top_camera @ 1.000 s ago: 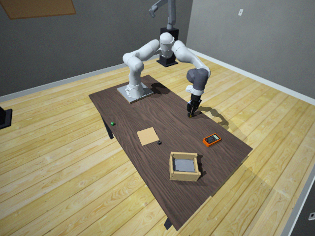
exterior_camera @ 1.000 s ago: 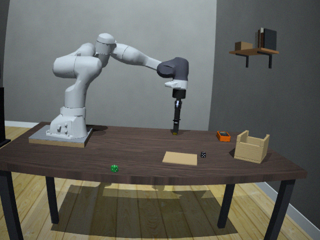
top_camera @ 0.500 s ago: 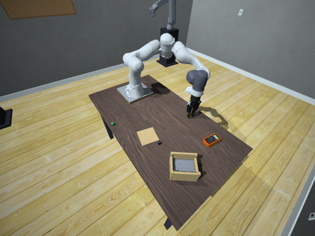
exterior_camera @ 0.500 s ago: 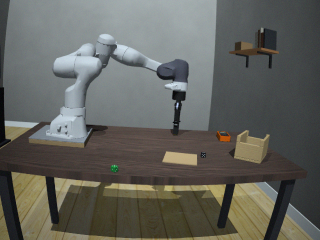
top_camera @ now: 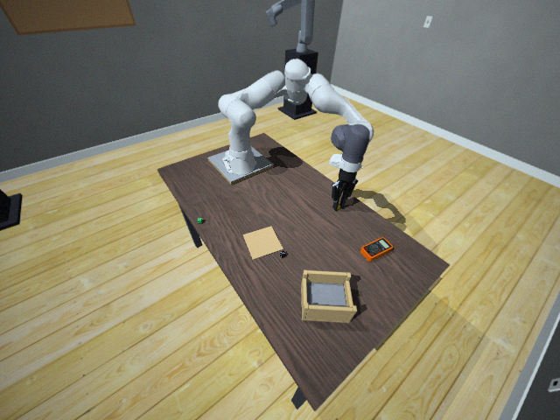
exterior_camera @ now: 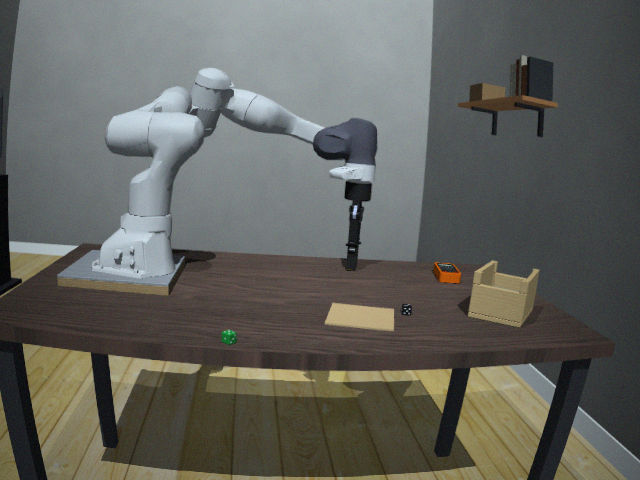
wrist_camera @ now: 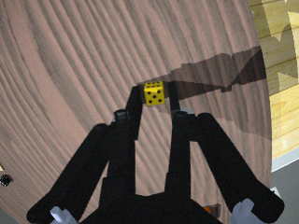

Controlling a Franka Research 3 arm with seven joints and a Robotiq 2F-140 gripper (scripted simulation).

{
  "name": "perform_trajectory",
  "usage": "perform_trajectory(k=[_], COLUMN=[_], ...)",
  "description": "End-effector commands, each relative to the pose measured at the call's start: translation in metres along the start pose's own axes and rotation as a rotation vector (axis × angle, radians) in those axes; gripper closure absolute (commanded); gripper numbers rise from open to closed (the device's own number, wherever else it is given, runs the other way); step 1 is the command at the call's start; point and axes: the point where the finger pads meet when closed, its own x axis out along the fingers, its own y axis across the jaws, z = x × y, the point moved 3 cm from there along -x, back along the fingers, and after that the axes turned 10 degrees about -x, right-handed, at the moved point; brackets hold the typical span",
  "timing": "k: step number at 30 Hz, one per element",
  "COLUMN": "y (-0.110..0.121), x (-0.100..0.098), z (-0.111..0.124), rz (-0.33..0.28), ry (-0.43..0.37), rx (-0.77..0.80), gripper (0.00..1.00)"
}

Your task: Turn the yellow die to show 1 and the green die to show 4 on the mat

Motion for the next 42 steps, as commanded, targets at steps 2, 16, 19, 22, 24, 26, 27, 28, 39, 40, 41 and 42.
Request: perform_trajectory(k=[2, 16, 19, 22, 24, 26, 27, 28, 39, 40, 41, 42], y=[-0.0014, -0.0014, -0.0014, -0.0014, -0.0014, -0.0014, -0.0014, -0.0014, -0.0014, -0.0014, -0.0014, -0.0014], x=[0.0012, 0.0012, 0.0012, 0.0012, 0.0012, 0.0012, 0.0012, 0.0012, 0.0012, 0.0012, 0.0012, 0.0012], z=[0.0005, 0.0005, 0.0005, 0.0005, 0.0005, 0.0005, 0.0005, 0.0005, 0.0005, 0.0005, 0.0005, 0.0005], rz=[0.000, 0.000, 0.000, 0.000, 0.000, 0.000, 0.000, 0.000, 0.000, 0.000, 0.000, 0.000], ry=[-0.001, -0.001, -0.001, -0.001, -0.001, -0.001, -0.001, -0.001, -0.001, -0.001, -0.001, -0.001], rx=[-0.004, -0.004, -0.004, -0.004, -0.004, -0.004, -0.004, -0.004, -0.004, -0.004, -0.004, -0.004], gripper=[0.71, 0.71, 0.82, 0.82, 0.82, 0.82, 0.82, 0.82, 0.82, 0.82, 0.82, 0.82])
